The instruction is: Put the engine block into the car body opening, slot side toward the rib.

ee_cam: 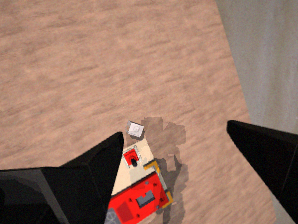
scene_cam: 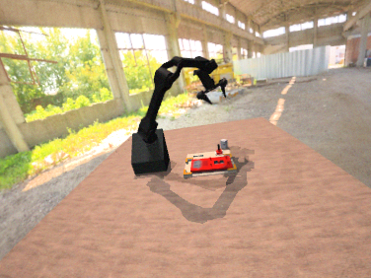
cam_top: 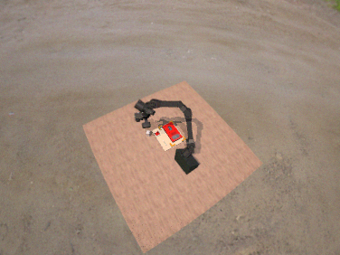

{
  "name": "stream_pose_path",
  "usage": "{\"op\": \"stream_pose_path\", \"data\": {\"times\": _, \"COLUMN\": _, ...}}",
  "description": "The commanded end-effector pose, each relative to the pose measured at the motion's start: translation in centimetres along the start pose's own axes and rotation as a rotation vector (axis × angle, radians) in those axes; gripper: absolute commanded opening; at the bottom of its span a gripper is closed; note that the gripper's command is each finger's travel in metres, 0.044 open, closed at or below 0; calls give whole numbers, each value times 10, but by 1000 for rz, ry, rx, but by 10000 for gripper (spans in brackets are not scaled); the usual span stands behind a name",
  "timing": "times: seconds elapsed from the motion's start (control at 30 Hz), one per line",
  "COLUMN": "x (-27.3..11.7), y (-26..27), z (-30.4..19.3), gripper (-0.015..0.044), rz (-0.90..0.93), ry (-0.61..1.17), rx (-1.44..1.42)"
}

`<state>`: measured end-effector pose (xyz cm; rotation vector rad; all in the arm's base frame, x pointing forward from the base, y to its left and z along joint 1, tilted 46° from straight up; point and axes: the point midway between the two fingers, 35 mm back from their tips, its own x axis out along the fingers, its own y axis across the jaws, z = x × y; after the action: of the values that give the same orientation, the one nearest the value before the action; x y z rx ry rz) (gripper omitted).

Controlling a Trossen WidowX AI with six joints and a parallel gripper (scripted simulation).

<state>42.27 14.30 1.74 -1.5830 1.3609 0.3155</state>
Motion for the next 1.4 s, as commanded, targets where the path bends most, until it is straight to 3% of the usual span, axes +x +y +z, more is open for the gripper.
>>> {"op": "stream_pose_path", "data": {"times": 0.0, "x": 31, "y": 0, "z": -11, "gripper": 440, "rz": 73, "ry": 63, "rx": 114}}
{"op": "stream_pose_path", "data": {"times": 0.53, "x": 131, "y": 22, "z": -66, "gripper": 440, "rz": 284, "ry": 333, "rx": 495}}
{"op": "stream_pose_path", "data": {"times": 0.77, "x": 136, "y": 26, "z": -72, "gripper": 440, "rz": 292, "ry": 346, "rx": 510}}
{"op": "stream_pose_path", "data": {"times": 0.9, "x": 176, "y": 41, "z": -84, "gripper": 440, "rz": 290, "ry": 348, "rx": 510}}
{"op": "stream_pose_path", "data": {"times": 1.37, "x": 194, "y": 50, "z": -91, "gripper": 440, "rz": 290, "ry": 348, "rx": 510}}
